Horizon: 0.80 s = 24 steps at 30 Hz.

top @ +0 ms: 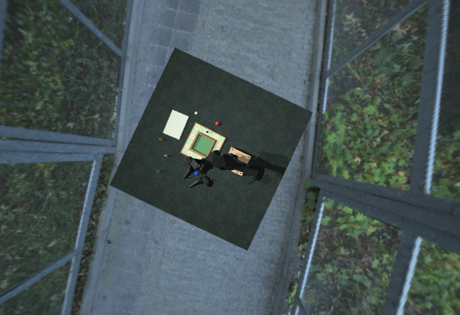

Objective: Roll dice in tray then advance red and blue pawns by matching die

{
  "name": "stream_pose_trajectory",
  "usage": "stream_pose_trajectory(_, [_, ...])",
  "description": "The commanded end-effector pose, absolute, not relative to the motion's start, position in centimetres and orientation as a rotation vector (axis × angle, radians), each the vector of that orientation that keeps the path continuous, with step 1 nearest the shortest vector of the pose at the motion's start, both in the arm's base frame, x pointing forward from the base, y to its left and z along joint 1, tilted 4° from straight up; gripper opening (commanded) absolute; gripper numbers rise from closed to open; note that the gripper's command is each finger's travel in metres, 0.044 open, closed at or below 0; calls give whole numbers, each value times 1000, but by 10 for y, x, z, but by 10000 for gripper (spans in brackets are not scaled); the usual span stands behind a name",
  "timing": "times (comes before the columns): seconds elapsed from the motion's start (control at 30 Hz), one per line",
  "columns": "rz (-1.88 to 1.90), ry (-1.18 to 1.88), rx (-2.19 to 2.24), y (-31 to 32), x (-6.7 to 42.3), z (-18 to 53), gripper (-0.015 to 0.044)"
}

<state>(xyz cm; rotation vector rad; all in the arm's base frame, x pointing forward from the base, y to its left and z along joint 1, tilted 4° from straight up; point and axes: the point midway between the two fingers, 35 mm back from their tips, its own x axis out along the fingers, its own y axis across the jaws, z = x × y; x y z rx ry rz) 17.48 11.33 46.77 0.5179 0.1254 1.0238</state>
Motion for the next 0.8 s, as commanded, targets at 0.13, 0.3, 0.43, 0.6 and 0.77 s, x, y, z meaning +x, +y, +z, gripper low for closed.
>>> stream_pose_trajectory(0.13, [609, 213, 568, 42, 284, 412, 275])
stream_pose_trajectory(0.3, [355, 311, 565, -15, 328, 361, 275])
stream_pose_trajectory(0.43, [166, 417, 550, -64, 349, 314, 275])
stream_pose_trajectory(0.6, [-45, 583, 522, -123, 354, 249, 275])
stream_pose_trajectory(0.77, [-217, 786, 491, -175, 337, 183, 275])
